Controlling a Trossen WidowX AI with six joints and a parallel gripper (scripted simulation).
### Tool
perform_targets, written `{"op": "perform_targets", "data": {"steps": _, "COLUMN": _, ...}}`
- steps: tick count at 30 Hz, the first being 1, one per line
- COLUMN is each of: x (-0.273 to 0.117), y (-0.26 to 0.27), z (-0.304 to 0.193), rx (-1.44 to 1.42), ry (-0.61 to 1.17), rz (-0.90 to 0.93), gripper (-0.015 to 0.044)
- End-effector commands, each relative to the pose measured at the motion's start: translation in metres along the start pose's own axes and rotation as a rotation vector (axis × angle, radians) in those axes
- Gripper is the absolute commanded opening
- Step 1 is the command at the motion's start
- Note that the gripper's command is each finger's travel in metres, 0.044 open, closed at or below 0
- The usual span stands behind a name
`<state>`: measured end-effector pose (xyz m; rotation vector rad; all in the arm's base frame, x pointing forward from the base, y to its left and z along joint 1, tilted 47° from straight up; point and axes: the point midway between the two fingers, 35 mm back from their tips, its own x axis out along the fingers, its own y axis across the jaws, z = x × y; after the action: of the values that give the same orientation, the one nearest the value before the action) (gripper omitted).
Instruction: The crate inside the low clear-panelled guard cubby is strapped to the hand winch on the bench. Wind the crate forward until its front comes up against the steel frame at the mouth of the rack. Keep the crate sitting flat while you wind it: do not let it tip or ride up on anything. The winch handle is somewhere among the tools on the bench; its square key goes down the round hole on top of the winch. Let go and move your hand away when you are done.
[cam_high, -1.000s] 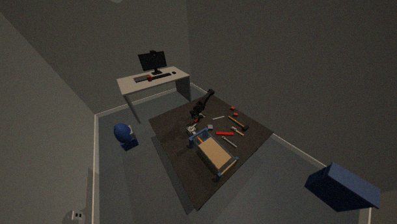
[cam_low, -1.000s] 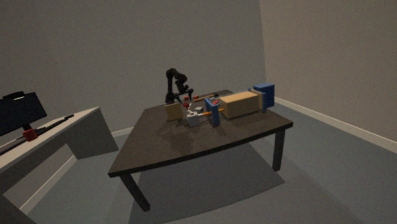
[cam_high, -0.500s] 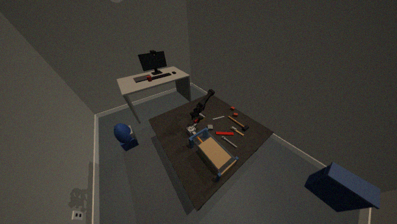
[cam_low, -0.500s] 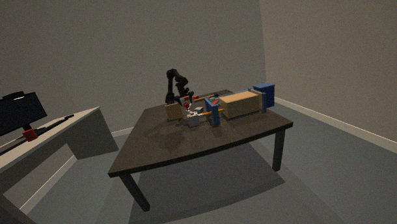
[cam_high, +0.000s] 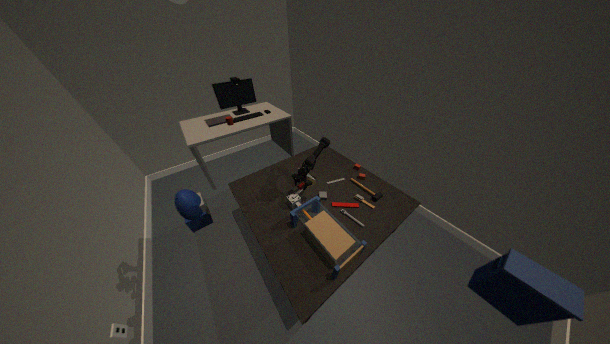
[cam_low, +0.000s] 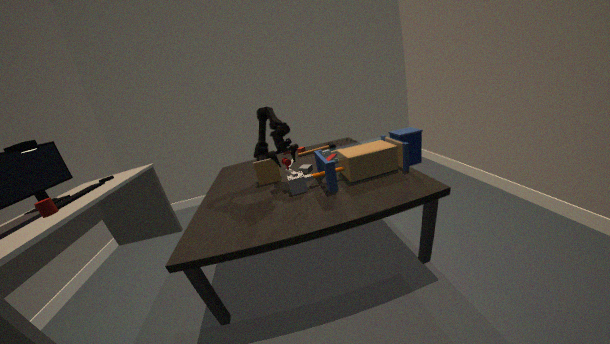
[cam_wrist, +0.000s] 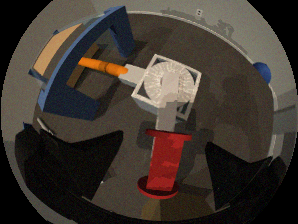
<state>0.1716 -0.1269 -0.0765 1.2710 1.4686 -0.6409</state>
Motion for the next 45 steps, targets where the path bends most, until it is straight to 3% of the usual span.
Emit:
{"op": "perform_targets", "data": {"steps": 1, "x": 0.000, "y": 0.000, "z": 0.000, "rx": 0.000, "ry": 0.000, "rz": 0.000, "gripper": 0.0414}}
{"op": "perform_targets", "data": {"steps": 17, "x": 0.000, "y": 0.000, "z": 0.000, "rx": 0.000, "ry": 0.000, "rz": 0.000, "gripper": 0.0000}}
{"op": "perform_targets", "data": {"steps": 45, "x": 0.004, "y": -0.012, "z": -0.002, "rx": 0.004, "ry": 0.001, "rz": 0.004, "gripper": 0.0000}}
